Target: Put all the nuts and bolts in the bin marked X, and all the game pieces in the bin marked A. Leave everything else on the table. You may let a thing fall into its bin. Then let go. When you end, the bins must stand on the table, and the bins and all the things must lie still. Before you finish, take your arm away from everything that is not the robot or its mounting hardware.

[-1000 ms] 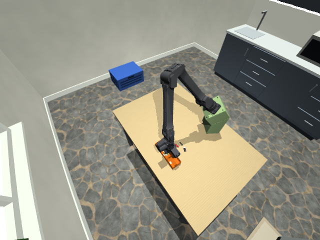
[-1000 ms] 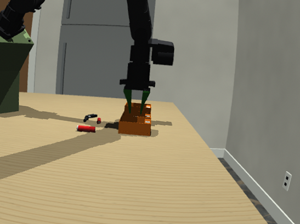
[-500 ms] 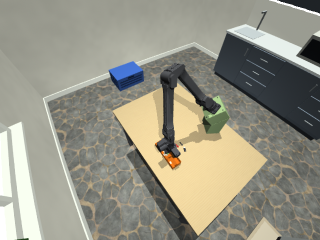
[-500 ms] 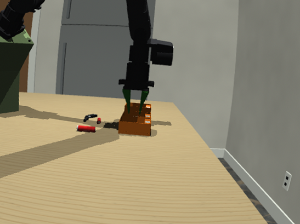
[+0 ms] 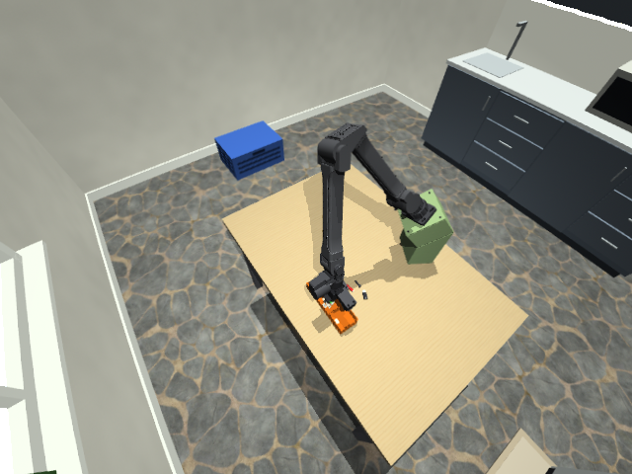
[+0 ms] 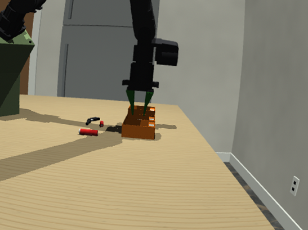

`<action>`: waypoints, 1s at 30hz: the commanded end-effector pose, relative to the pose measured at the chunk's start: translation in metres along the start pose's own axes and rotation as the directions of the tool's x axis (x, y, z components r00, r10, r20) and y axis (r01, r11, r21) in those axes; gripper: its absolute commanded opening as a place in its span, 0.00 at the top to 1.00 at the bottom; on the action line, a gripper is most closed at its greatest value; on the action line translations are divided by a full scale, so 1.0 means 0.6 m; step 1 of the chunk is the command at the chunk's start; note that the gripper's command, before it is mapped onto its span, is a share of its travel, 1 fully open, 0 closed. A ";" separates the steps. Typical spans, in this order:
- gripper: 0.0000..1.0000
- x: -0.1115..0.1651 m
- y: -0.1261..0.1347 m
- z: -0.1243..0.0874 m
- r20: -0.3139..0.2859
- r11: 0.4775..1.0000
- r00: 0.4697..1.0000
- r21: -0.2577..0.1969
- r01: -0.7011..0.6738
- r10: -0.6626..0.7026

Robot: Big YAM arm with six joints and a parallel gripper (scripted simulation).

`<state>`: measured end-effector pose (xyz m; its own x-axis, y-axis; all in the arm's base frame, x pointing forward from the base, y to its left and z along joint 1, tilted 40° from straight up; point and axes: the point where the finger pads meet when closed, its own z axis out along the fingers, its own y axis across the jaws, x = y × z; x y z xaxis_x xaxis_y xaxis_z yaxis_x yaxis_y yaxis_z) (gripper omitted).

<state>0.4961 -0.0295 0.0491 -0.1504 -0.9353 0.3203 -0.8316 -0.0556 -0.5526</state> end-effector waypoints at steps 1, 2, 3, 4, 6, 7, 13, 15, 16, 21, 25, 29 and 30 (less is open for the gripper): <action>0.69 -0.010 -0.005 -0.030 0.012 1.000 1.000 0.019 0.000 -0.001; 0.69 -0.010 -0.005 -0.032 0.012 1.000 1.000 0.019 0.000 -0.001; 0.69 -0.010 -0.005 -0.034 0.012 1.000 1.000 0.019 0.000 0.000; 0.69 -0.010 -0.005 -0.034 0.012 1.000 1.000 0.019 0.000 0.000; 0.69 -0.010 -0.005 -0.037 0.012 1.000 1.000 0.019 0.000 0.000; 0.69 -0.010 -0.005 -0.039 0.012 1.000 1.000 0.019 0.000 0.000; 0.69 -0.009 -0.005 -0.052 0.012 1.000 1.000 0.019 0.000 0.000; 0.69 -0.009 -0.005 -0.057 0.012 1.000 1.000 0.019 0.000 0.000; 0.69 -0.009 -0.005 -0.059 0.012 1.000 1.000 0.019 0.000 0.000; 0.69 -0.010 -0.004 -0.071 0.012 1.000 1.000 0.019 0.000 0.000; 0.69 -0.011 -0.004 -0.072 0.013 1.000 1.000 0.019 0.000 0.000; 0.69 -0.016 0.004 -0.061 0.012 1.000 1.000 0.007 0.008 -0.008; 0.69 -0.016 0.004 -0.061 0.012 1.000 1.000 0.007 0.008 -0.008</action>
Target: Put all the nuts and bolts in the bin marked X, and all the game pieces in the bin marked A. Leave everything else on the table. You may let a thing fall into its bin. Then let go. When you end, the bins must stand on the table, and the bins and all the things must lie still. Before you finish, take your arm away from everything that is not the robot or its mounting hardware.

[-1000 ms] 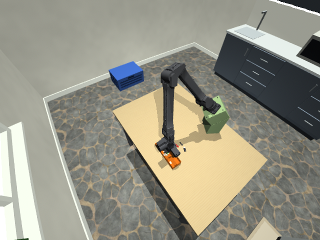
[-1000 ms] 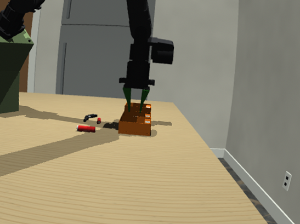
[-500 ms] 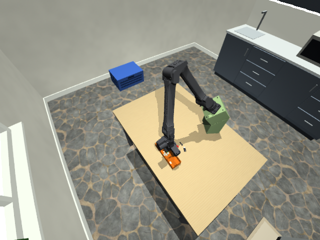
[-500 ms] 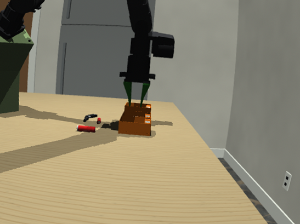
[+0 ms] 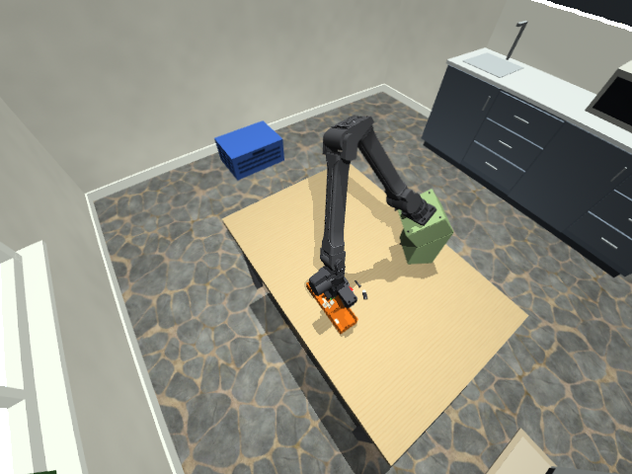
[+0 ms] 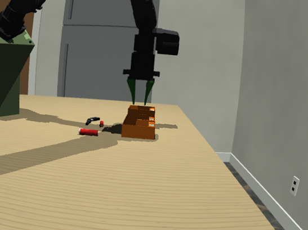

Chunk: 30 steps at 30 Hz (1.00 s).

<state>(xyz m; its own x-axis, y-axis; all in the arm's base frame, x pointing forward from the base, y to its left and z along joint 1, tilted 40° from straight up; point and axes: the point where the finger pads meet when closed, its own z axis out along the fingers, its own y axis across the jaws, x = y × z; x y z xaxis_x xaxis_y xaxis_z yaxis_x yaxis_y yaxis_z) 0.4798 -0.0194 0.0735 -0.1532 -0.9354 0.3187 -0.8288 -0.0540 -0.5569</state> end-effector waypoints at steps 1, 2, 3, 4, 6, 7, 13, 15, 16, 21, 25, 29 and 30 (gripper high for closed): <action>0.69 -0.018 0.005 -0.009 0.012 1.000 1.000 0.002 0.011 -0.011; 0.69 -0.018 0.006 -0.008 0.012 1.000 1.000 0.002 0.011 -0.011; 0.69 -0.018 0.006 -0.008 0.013 1.000 1.000 0.001 0.012 -0.012; 0.69 -0.019 0.006 -0.007 0.012 1.000 1.000 0.001 0.012 -0.012; 0.69 -0.020 0.007 -0.006 0.012 1.000 1.000 0.000 0.012 -0.012; 0.69 -0.020 0.007 -0.006 0.012 1.000 1.000 -0.001 0.013 -0.013; 0.69 -0.021 0.007 -0.006 0.012 1.000 1.000 0.000 0.013 -0.013; 0.69 -0.021 0.007 -0.006 0.013 1.000 1.000 0.001 0.012 -0.012; 0.69 -0.021 0.007 -0.006 0.013 1.000 1.000 0.001 0.012 -0.012; 0.69 -0.021 0.007 -0.006 0.013 1.000 1.000 0.001 0.012 -0.012; 0.69 -0.021 0.006 -0.006 0.013 1.000 1.000 0.003 0.012 -0.012; 0.69 -0.022 0.007 -0.006 0.013 1.000 1.000 0.002 0.012 -0.012; 0.69 -0.022 0.007 -0.005 0.013 1.000 1.000 0.002 0.012 -0.012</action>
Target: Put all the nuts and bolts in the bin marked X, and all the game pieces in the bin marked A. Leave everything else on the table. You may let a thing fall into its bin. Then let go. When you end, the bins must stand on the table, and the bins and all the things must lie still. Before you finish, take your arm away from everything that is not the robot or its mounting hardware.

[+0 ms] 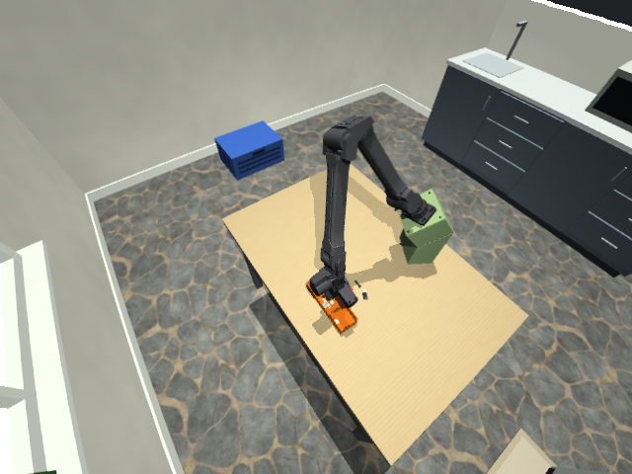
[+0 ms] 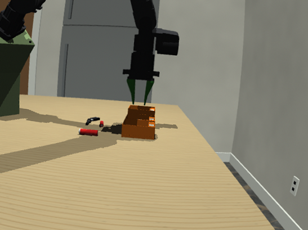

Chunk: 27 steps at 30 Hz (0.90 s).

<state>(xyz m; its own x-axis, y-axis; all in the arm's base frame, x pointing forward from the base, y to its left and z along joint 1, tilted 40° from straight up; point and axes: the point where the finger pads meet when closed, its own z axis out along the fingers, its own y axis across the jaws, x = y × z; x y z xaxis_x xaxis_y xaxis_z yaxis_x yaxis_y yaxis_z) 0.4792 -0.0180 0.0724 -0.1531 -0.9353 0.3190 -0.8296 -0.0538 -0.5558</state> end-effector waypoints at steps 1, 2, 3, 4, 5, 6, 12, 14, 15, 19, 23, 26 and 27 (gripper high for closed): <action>0.69 -0.019 0.005 -0.005 0.013 1.000 1.000 0.003 0.012 -0.012; 0.69 -0.019 0.005 -0.006 0.013 1.000 1.000 0.003 0.012 -0.012; 0.69 -0.019 0.005 -0.006 0.013 1.000 1.000 0.004 0.012 -0.012; 0.69 -0.019 0.004 -0.006 0.013 1.000 1.000 0.004 0.011 -0.011; 0.69 -0.019 0.004 -0.006 0.013 1.000 1.000 0.004 0.011 -0.011; 0.69 -0.019 0.004 -0.006 0.013 1.000 1.000 0.004 0.011 -0.012; 0.69 -0.020 0.005 -0.006 0.013 1.000 1.000 0.004 0.012 -0.012; 0.69 -0.024 0.009 -0.001 0.011 1.000 1.000 -0.003 0.012 -0.012; 0.69 -0.024 0.007 -0.003 0.012 1.000 1.000 0.000 0.010 -0.010; 0.71 -0.015 0.030 -0.020 0.015 0.999 1.000 0.036 -0.014 0.014; 0.71 -0.011 0.087 -0.020 0.014 0.999 1.000 0.034 -0.012 0.012; 0.71 -0.008 0.130 -0.020 0.013 0.999 1.000 0.032 -0.012 0.012; 0.71 -0.007 0.144 -0.020 0.013 0.999 1.000 0.032 -0.012 0.011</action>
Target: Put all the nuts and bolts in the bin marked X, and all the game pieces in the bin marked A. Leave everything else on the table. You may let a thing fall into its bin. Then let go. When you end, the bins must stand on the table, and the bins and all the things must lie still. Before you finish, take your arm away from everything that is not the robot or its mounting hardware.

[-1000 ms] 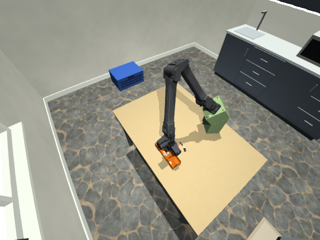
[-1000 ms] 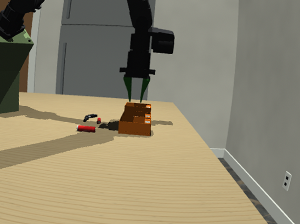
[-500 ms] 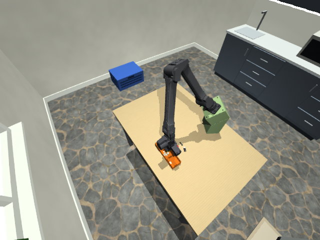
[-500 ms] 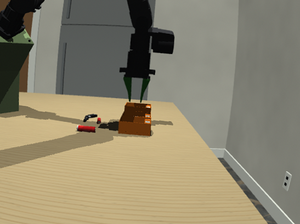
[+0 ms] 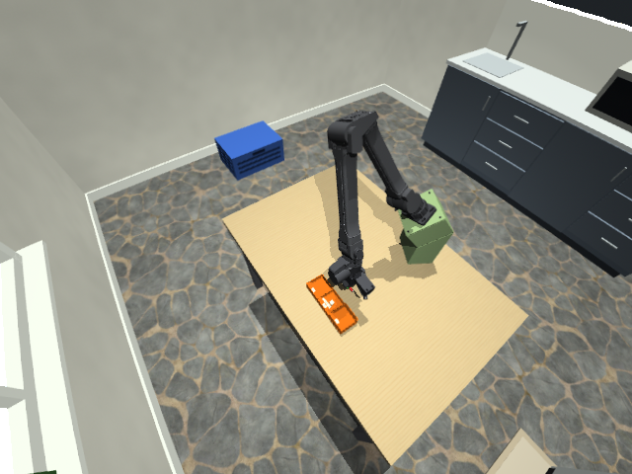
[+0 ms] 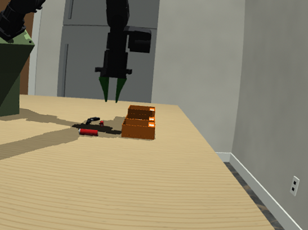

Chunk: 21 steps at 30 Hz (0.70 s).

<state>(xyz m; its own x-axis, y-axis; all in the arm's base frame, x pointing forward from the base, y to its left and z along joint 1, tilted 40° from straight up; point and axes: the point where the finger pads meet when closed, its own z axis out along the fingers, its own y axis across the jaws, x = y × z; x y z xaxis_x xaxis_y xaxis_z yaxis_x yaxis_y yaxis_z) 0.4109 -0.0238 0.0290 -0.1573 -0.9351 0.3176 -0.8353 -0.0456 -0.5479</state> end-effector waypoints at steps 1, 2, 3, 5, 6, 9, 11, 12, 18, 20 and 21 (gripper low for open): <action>0.71 -0.009 0.023 -0.017 0.014 0.999 1.000 0.043 -0.008 0.007; 0.71 -0.009 0.023 -0.017 0.014 0.999 1.000 0.043 -0.008 0.007; 0.71 -0.009 0.023 -0.017 0.014 0.999 1.000 0.043 -0.008 0.007; 0.71 -0.008 0.052 -0.017 0.014 0.999 1.000 0.042 -0.007 0.007; 0.71 -0.007 0.066 -0.017 0.014 0.999 1.000 0.042 -0.007 0.006; 0.71 -0.003 0.110 -0.017 0.013 0.999 1.000 0.040 -0.005 0.005; 0.71 -0.003 0.119 -0.015 0.013 0.999 1.000 0.033 -0.001 0.000; 0.71 -0.004 0.123 -0.012 0.013 1.000 1.000 0.027 0.003 -0.003; 0.71 -0.004 0.097 -0.016 0.014 1.000 1.000 0.027 0.010 -0.010; 0.71 -0.004 0.097 -0.016 0.014 1.000 1.000 0.027 0.010 -0.010; 0.71 -0.004 0.096 -0.016 0.014 1.000 1.000 0.027 0.012 -0.012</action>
<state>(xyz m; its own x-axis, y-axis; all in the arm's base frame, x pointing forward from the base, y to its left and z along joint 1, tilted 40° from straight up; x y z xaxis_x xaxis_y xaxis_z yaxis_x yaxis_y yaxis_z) 0.3540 -0.0286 -0.0029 -0.1577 -0.9358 0.3154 -0.8301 -0.0473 -0.5556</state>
